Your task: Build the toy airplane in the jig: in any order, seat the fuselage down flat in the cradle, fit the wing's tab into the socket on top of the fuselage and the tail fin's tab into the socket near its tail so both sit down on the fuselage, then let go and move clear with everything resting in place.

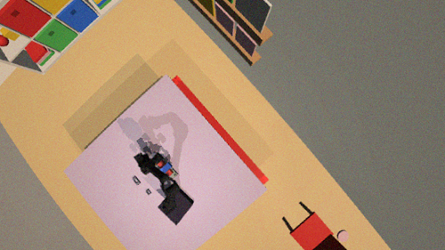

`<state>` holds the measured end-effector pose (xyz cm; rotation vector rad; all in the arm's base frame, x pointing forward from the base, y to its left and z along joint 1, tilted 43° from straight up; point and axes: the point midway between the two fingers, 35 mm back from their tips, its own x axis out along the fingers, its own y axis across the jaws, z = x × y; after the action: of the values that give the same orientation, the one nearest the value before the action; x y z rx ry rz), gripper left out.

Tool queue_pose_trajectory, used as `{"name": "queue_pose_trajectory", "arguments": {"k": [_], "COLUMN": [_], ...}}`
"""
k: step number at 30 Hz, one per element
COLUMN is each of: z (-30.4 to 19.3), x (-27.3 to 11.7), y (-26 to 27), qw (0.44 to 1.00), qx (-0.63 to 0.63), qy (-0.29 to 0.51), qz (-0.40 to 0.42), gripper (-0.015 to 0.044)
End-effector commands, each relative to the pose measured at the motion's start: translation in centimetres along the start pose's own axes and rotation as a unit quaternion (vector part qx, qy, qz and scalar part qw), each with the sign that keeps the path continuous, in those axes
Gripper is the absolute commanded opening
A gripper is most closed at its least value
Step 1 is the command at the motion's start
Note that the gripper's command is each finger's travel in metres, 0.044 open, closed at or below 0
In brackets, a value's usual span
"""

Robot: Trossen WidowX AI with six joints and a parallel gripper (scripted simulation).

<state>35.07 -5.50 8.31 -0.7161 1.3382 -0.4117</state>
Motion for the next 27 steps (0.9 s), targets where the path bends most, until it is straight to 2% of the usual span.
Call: {"name": "queue_pose_trajectory", "arguments": {"k": [1, 12, 27], "z": [-0.2, -0.3, -0.3], "x": [0.8, 2.4, 2.5], "y": [0.1, 0.1, 0.1], "qw": [1.000, 1.000, 1.000], "qx": [-0.004, -0.004, -0.004], "qy": [0.004, 0.004, 0.004], "qz": [0.000, -0.001, -0.001], "gripper": [0.0066, 0.0066, 0.0066]}}
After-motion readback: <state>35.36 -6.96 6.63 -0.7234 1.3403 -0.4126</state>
